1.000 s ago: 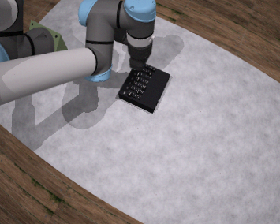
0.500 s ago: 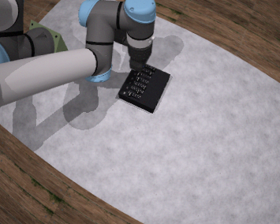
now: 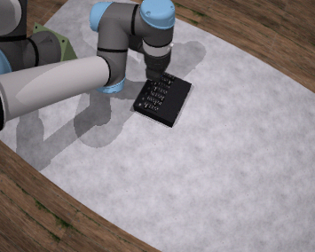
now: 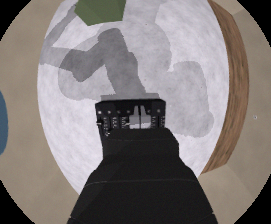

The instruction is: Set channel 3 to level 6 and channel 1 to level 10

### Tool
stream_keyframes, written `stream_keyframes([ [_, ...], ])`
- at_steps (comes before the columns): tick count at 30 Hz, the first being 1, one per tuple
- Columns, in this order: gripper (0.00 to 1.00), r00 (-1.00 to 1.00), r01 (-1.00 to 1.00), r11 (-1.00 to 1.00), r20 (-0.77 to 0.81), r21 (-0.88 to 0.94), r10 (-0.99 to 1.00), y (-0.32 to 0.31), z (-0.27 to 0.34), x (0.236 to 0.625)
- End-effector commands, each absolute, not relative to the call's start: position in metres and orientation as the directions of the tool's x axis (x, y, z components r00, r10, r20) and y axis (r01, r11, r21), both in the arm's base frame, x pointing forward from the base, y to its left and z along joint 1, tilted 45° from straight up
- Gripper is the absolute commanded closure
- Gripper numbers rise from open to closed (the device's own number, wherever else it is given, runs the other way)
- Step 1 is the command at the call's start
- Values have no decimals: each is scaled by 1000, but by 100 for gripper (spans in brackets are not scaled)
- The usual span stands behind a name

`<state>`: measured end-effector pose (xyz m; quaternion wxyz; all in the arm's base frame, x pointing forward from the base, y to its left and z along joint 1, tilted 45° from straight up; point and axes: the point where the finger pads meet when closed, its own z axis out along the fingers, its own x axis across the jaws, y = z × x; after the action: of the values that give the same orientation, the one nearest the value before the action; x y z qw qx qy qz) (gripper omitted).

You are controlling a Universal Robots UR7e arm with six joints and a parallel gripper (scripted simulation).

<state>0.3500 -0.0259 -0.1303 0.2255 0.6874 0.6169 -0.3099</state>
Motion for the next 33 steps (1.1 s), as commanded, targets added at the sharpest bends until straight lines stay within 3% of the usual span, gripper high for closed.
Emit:
stream_keyframes([
  [1,100,47,988,-138,-705,-73,708,-30,-134,348],
  [33,100,47,988,-138,-705,-73,708,-34,-138,348],
])
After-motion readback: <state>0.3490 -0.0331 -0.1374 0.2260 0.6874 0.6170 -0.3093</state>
